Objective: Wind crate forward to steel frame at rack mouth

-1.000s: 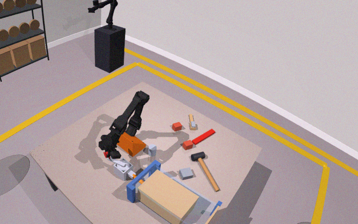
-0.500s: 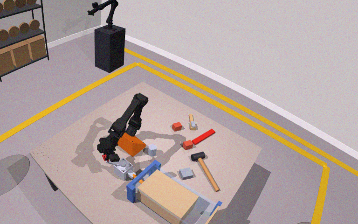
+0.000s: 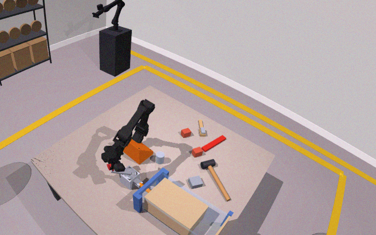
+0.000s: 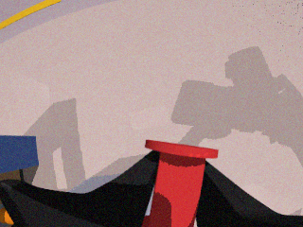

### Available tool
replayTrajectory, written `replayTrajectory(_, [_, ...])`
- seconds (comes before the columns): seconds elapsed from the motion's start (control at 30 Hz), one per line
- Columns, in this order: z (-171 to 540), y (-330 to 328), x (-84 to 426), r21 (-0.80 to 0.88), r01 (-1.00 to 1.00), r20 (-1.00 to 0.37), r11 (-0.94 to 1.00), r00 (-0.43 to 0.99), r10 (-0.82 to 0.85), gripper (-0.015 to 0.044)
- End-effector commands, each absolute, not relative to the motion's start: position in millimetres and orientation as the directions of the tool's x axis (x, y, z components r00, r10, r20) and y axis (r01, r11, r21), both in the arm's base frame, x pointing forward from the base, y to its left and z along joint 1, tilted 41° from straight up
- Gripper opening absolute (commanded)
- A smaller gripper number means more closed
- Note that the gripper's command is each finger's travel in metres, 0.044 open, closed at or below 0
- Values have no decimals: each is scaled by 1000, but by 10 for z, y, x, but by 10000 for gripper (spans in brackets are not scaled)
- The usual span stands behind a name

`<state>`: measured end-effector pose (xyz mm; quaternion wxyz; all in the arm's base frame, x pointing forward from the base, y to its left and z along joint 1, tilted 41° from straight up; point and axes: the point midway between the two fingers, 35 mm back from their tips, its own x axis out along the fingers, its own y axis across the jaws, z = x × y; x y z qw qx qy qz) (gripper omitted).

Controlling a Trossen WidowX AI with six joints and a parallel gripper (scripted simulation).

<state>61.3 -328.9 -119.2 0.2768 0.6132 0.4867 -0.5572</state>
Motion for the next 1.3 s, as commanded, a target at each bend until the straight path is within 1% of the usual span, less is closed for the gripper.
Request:
replayTrajectory(0.0, [-1265, -3385, 781, -166, 912, -961, -374, -65, 267, 0])
replayTrajectory(1.27, [-1368, -3603, 1214, -161, 913, -962, -374, -61, 266, 0])
